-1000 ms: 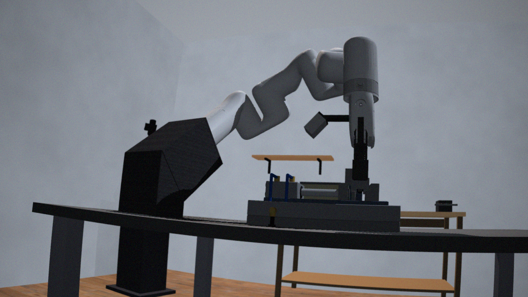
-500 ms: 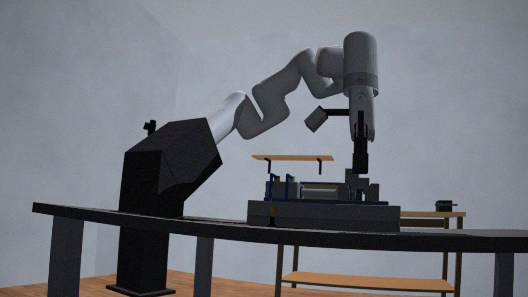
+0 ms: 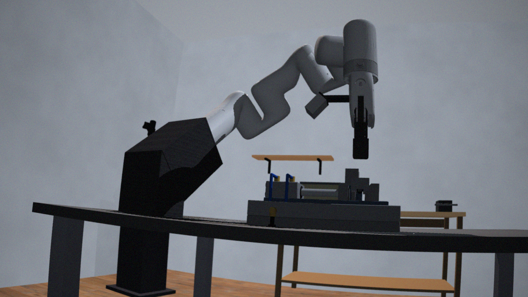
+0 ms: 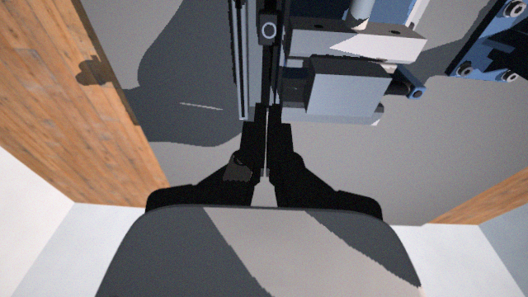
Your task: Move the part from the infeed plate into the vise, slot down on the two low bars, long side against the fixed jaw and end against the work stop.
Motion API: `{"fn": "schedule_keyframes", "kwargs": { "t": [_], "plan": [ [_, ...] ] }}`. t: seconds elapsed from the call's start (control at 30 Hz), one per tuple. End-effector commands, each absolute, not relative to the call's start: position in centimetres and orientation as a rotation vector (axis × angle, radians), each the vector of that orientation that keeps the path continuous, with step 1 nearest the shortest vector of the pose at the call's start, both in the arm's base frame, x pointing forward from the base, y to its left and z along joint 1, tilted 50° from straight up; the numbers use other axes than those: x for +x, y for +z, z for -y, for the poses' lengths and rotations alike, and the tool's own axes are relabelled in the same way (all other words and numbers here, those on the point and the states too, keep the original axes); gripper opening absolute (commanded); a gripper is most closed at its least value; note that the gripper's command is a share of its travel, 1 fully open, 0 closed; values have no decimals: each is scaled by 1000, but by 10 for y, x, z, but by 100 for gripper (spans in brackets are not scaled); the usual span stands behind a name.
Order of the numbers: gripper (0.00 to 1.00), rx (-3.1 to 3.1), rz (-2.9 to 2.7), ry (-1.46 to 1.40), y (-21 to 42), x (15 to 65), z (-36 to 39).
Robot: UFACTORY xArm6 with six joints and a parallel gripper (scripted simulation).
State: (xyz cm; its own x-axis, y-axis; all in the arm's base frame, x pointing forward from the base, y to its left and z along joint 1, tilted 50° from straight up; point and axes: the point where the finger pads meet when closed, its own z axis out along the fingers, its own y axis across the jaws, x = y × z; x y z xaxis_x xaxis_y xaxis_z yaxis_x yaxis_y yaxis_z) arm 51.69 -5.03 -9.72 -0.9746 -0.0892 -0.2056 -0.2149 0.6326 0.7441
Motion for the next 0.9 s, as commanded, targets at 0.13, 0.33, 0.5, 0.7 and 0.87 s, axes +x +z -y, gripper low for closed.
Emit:
{"fn": "schedule_keyframes", "kwargs": {
  "t": [0.13,0.33,0.5,0.7,0.87],
  "plan": [
    [0,-253,-2700,1257,-87,517,63],
    [0,-253,-2700,1257,-85,517,66],
    [0,-253,-2700,1257,-85,517,66],
    [0,-253,-2700,1257,-85,517,66],
    [0,-253,-2700,1257,-85,517,66]
  ]
}}
